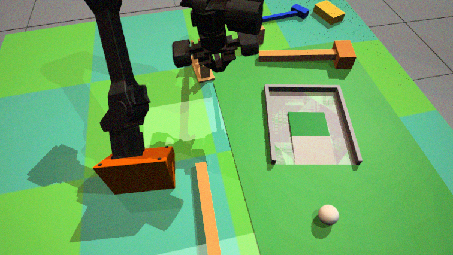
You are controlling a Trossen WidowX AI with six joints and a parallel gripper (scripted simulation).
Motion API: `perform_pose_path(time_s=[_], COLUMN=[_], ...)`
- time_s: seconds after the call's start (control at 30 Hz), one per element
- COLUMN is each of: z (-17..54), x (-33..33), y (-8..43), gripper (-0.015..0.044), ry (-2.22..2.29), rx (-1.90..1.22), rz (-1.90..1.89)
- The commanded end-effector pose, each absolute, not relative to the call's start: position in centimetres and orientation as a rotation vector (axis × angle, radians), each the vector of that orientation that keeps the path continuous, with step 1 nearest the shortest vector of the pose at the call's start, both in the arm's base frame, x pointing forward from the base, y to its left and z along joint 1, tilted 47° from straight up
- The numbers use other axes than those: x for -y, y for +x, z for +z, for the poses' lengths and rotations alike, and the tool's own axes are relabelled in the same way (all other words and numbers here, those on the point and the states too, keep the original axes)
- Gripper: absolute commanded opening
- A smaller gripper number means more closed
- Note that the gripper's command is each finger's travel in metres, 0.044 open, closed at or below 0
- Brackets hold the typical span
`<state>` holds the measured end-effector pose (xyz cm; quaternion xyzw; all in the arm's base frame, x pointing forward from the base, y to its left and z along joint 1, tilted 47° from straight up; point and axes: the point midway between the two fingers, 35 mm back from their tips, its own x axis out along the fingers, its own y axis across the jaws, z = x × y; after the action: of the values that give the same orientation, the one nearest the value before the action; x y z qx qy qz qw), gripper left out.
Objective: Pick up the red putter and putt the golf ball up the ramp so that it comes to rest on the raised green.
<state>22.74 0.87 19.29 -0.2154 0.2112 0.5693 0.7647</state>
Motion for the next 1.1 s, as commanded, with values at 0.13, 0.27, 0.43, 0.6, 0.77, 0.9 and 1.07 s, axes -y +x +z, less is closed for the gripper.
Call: perform_pose_path(time_s=[0.13, 0.27, 0.43, 0.6, 0.77, 0.9, 1.07], z=[17.2, 16.0, 14.4, 12.6, 10.8, 9.2, 7.1], x=[2.7, 4.6, 7.1, 9.6, 12.0, 13.9, 16.2], y=[24.3, 24.8, 25.2, 25.3, 25.2, 24.9, 24.2], gripper=[0.0000, 0.0000, 0.0000, 0.0000, 0.0000, 0.0000, 0.0000], ry=[-0.328, -0.254, -0.160, -0.063, 0.035, 0.114, 0.215], rx=[-0.610, -0.686, -0.778, -0.865, -0.946, -1.008, -1.082], rz=[1.161, 1.116, 1.058, 0.998, 0.935, 0.884, 0.818])
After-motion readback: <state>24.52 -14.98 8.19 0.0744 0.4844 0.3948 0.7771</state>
